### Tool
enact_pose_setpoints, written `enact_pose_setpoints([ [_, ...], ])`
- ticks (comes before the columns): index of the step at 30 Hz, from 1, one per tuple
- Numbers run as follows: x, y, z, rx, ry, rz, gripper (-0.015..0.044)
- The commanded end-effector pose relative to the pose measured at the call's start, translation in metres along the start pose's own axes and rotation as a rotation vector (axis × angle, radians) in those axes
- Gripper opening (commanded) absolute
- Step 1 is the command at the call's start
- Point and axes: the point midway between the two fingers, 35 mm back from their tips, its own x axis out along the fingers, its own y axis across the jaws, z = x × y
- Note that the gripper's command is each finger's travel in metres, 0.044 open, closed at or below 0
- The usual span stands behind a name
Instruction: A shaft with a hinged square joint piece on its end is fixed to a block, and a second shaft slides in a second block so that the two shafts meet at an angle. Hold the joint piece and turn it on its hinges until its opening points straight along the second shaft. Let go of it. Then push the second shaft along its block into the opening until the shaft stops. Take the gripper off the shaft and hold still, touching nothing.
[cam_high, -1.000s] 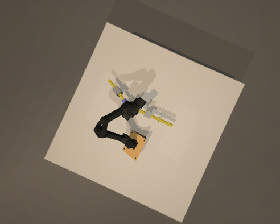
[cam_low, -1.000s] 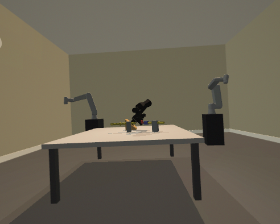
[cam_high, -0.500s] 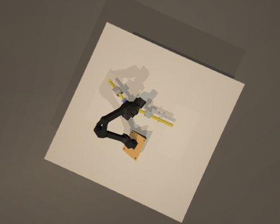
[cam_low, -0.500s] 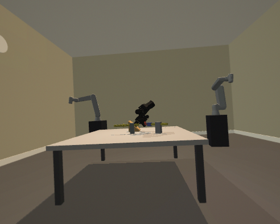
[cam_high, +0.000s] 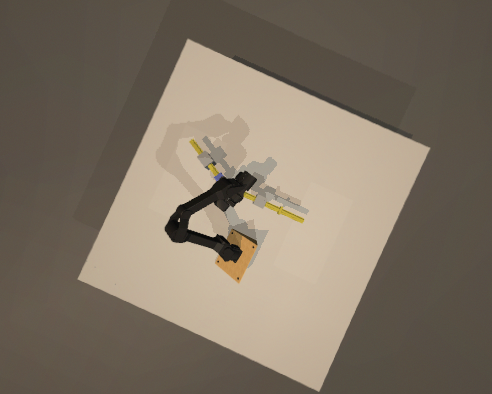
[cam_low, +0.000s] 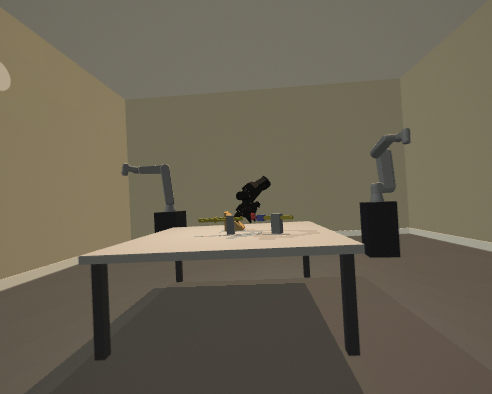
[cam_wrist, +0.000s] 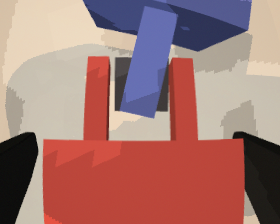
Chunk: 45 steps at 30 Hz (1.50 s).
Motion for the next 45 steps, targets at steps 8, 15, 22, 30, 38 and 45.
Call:
enact_pose_setpoints([
  [8, -0.001, 0.000, 0.001, 0.002, 0.050, 0.005, 0.0440],
  [15, -0.013, 0.000, 0.006, 0.004, 0.284, 0.008, 0.0440],
  [22, -0.027, 0.001, 0.012, 0.001, 0.462, -0.010, 0.0440],
  [30, -0.028, 0.000, 0.012, 0.000, 0.456, -0.012, 0.0440],
  [38, -0.091, -0.005, 0.028, 0.157, 0.410, -0.196, 0.0440],
  [45, -0.149, 0.006, 0.040, 0.307, 0.362, -0.370, 0.0440],
])
